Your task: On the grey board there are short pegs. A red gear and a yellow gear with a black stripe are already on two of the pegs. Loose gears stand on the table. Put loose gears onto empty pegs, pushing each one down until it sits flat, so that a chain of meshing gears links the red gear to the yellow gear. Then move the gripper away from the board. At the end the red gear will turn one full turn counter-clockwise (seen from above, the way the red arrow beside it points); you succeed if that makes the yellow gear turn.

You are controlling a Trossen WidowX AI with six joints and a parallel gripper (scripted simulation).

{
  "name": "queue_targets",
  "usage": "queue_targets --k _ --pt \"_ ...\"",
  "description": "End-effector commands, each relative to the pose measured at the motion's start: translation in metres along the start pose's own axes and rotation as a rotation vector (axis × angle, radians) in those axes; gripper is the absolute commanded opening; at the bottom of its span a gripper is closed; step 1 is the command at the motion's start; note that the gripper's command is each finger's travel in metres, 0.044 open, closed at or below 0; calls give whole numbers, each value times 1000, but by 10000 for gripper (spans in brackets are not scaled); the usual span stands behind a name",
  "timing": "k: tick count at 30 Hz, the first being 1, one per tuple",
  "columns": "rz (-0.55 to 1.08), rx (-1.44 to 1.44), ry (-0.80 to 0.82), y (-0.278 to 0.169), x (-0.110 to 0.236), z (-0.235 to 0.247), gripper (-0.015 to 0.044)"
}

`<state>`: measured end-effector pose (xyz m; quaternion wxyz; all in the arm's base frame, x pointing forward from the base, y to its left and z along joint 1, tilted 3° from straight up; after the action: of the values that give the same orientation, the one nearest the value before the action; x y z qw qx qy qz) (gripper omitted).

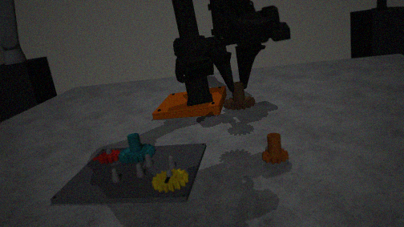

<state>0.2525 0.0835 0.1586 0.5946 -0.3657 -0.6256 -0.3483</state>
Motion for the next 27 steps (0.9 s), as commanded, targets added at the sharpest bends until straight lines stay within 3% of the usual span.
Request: queue_targets --k 1,27 --pt "-3 -4 1 0 10 0 0" --pt "-1 -2 1 -7 64 3 0"
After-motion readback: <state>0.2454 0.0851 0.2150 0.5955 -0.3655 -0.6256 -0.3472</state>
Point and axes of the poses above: the point midway between the two fingers, 35 mm back from their tips, its own x axis back along the fingers, its own z axis across the jaws, y = z × x, the point moved 4 cm from there along x, back along the fingers, and after that the axes turned 11 degrees about x, right-handed, at the moved point
